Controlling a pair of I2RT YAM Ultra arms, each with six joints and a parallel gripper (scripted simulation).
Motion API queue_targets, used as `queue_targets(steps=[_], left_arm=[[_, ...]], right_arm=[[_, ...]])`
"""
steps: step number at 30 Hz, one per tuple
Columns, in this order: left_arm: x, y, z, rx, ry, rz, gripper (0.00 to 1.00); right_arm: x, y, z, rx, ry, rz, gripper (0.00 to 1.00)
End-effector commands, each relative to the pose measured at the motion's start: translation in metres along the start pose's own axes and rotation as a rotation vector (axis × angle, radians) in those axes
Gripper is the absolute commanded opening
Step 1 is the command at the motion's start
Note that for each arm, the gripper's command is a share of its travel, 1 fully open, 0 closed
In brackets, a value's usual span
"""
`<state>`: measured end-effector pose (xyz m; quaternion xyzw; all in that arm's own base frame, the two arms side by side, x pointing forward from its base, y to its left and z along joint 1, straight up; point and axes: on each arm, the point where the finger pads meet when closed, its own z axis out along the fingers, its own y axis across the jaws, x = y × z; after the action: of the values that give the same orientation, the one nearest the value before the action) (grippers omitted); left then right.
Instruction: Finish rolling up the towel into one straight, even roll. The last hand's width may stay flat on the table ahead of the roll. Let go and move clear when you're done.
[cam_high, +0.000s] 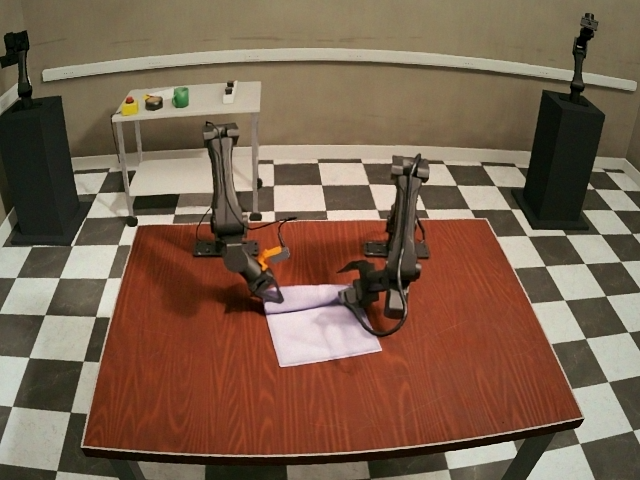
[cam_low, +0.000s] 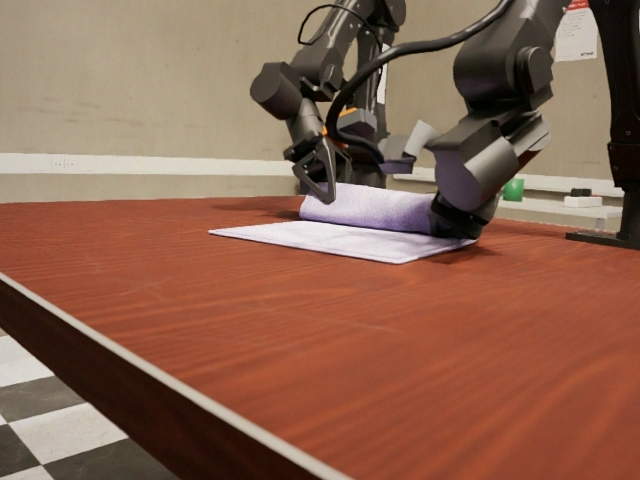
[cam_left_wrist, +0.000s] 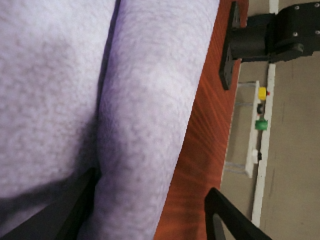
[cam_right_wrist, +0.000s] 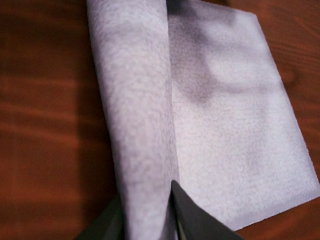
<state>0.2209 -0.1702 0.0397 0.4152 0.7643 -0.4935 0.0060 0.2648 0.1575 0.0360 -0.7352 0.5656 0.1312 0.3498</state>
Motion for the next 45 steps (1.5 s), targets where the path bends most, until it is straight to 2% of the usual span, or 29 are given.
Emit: queue_targets(steps=[1, 5, 9, 11, 19, 26, 28, 33, 43, 45], left_arm=[[-0.001, 0.008, -0.006, -0.047, 0.030, 0.040, 0.85], [-0.001, 0.008, -0.015, -0.047, 0.030, 0.040, 0.85], [-0.002, 0.007, -0.035, -0.047, 0.030, 0.040, 0.85], [-0.002, 0.007, -0.035, -0.047, 0.030, 0.040, 0.85], [-0.003, 0.005, -0.074, -0.047, 0.030, 0.040, 0.85], [-0.004, 0.003, -0.074, -0.103, 0.027, 0.083, 0.87], [-0.004, 0.003, -0.074, -0.103, 0.027, 0.083, 0.87], [-0.007, -0.003, -0.067, -0.244, 0.020, 0.193, 0.89], [-0.016, -0.018, -0.049, -0.631, -0.001, 0.495, 0.93], [-0.016, -0.018, -0.049, -0.631, -0.001, 0.495, 0.93]], right_arm=[[0.002, 0.008, 0.002, -0.016, -0.011, 0.020, 0.26], [0.002, 0.008, 0.002, -0.030, -0.010, 0.031, 0.26], [0.001, 0.008, 0.002, -0.069, -0.007, 0.062, 0.26], [0.001, 0.008, 0.002, -0.069, -0.007, 0.062, 0.26], [0.000, 0.008, 0.000, -0.205, 0.005, 0.168, 0.26], [-0.001, 0.007, -0.001, -0.363, 0.019, 0.293, 0.26], [-0.001, 0.007, -0.001, -0.363, 0.019, 0.293, 0.26], [-0.002, 0.006, -0.002, -0.486, 0.030, 0.389, 0.26], [-0.004, 0.005, -0.005, -0.719, 0.050, 0.571, 0.26], [-0.004, 0.005, -0.005, -0.719, 0.050, 0.571, 0.26]])
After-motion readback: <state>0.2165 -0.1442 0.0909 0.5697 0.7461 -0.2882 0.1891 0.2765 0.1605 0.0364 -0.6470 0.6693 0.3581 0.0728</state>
